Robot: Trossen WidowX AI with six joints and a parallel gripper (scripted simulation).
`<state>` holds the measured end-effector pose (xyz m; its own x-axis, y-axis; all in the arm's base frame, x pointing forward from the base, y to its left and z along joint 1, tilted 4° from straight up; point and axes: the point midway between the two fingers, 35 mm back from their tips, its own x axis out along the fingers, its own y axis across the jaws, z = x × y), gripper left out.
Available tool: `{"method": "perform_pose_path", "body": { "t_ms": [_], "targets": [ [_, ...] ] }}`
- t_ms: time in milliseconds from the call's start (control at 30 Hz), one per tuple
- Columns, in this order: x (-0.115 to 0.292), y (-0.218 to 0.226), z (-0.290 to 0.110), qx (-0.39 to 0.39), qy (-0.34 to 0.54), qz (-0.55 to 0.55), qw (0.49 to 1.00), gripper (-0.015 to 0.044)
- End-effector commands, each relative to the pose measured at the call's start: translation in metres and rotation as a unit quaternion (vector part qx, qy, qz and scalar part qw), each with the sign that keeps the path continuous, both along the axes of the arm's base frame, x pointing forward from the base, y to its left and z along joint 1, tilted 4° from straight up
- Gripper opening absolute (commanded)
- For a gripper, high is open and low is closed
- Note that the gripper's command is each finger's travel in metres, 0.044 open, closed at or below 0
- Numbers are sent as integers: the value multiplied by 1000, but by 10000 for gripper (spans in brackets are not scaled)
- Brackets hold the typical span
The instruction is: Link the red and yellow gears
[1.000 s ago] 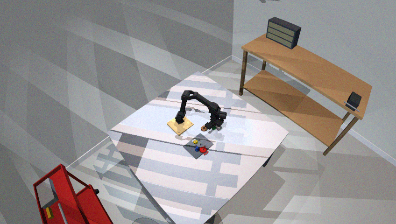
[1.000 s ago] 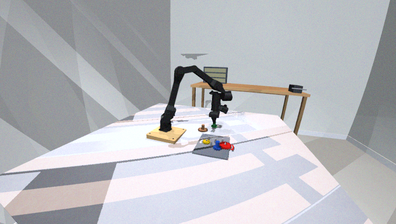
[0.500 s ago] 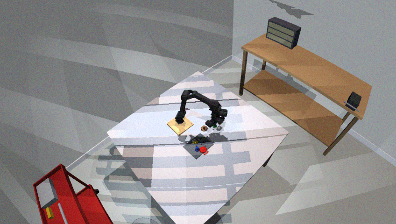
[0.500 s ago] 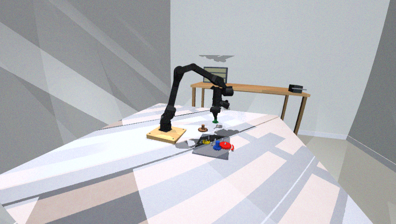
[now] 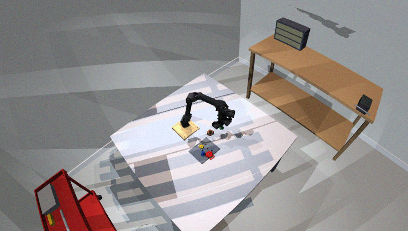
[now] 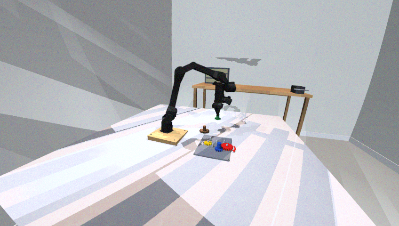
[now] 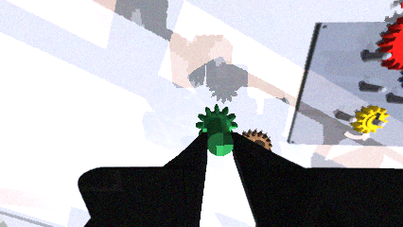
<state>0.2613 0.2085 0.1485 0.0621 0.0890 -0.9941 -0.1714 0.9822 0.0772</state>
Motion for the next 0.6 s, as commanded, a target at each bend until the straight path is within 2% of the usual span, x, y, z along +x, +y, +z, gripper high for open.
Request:
{"method": "perform_pose_path", "body": {
  "t_ms": [0, 567],
  "targets": [
    [0, 0, 8, 1, -2, 0, 1000, 0],
    [-5, -4, 42, 1, 0, 4, 1000, 0]
  ]
}}
